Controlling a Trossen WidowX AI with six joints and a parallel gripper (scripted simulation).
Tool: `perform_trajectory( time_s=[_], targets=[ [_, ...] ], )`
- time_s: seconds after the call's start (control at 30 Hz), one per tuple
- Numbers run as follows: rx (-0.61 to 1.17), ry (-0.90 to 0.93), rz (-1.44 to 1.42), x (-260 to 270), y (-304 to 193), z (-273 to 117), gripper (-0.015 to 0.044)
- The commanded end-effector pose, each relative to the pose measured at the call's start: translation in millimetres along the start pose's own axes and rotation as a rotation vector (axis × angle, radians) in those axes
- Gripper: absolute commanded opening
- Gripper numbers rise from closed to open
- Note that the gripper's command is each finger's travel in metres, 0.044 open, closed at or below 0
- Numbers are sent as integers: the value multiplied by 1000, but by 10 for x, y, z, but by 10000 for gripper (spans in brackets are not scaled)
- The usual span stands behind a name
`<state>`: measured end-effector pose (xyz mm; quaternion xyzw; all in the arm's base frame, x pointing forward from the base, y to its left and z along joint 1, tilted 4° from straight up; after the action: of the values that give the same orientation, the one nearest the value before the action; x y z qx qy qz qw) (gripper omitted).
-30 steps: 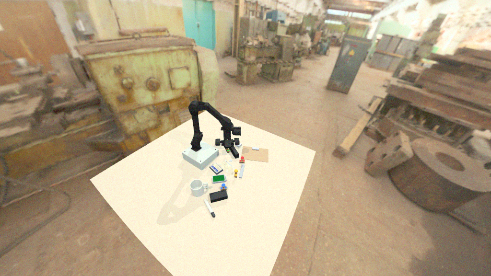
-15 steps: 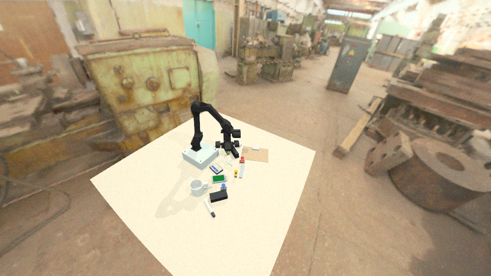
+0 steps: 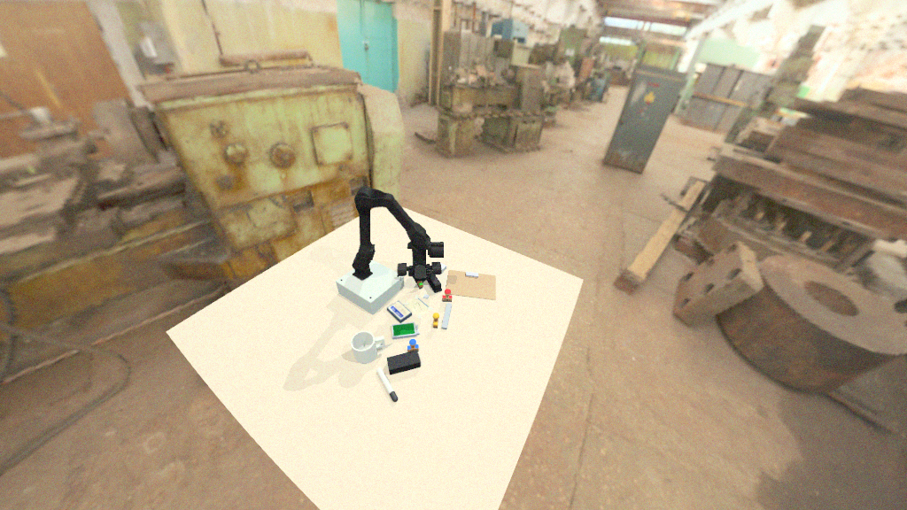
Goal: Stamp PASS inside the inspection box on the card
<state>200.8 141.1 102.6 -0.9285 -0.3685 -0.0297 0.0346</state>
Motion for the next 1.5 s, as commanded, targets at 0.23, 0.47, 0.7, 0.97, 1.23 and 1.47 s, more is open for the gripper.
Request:
perform_trajectory(
  time_s=[0.23,0.47,0.7,0.97,1.23,1.47],
  targets=[
    [0,1,0,9,1,-29,254],
    [-3,-4,3,37,8,-1068,254],
    [-4,-5,3,12,3,-1180,254],
    [-4,-5,3,12,3,-1180,254],
    [-1,-3,6,15,1,-1176,254],
    [-1,-3,6,15,1,-1176,254]
  ],
)
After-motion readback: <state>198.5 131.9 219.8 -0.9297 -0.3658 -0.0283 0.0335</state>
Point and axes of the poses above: the point midway between the two fingers, 35 mm back from their tips, its own z axis out along the fingers, its own x axis across the jaws, y = z × x, the point moved 10 cm from there along -z, back along the fingers, and after that the axes turned 3 degrees about -z, right-handed, at the moved point
